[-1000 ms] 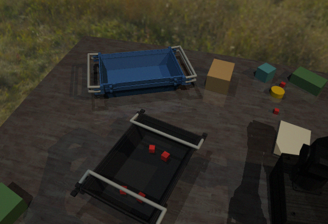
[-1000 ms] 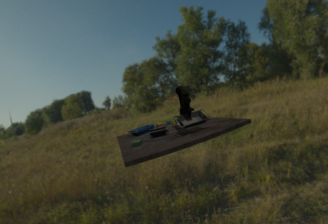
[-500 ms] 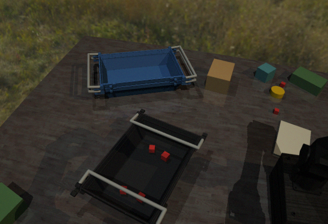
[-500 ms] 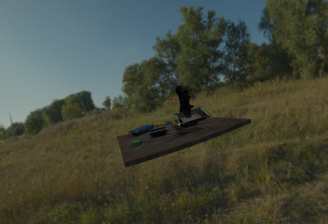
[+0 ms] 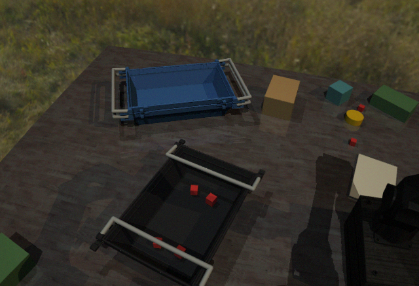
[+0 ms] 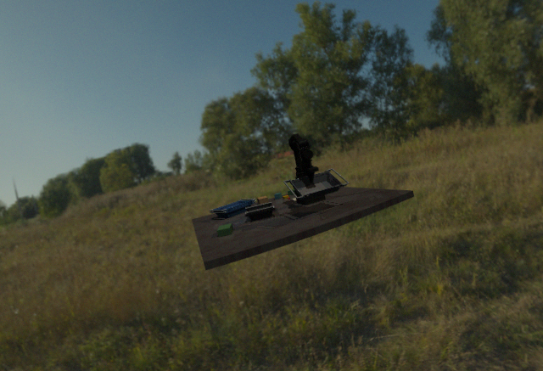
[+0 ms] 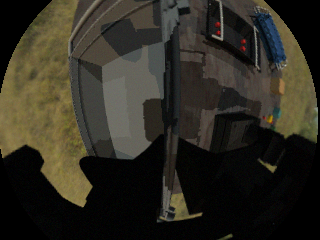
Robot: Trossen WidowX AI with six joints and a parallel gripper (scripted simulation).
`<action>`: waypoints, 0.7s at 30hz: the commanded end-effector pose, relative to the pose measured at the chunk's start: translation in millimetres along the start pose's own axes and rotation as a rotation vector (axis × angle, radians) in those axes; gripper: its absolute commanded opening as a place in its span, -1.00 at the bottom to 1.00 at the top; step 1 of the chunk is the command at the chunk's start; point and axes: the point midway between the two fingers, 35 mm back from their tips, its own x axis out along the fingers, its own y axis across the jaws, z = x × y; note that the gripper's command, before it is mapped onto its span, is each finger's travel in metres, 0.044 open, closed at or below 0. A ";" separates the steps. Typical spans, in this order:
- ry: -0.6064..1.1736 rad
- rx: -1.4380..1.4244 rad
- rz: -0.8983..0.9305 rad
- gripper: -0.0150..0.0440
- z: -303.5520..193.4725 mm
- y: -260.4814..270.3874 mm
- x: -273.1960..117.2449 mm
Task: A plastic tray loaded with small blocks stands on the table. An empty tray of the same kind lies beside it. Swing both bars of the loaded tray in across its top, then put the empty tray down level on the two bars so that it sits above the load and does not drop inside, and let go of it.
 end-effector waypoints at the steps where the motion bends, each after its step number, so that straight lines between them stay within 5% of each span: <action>1: -0.002 0.004 0.016 -0.49 0.5 3.3 -3.7; 21: -0.008 0.289 0.005 -0.49 65.7 -16.9 -0.7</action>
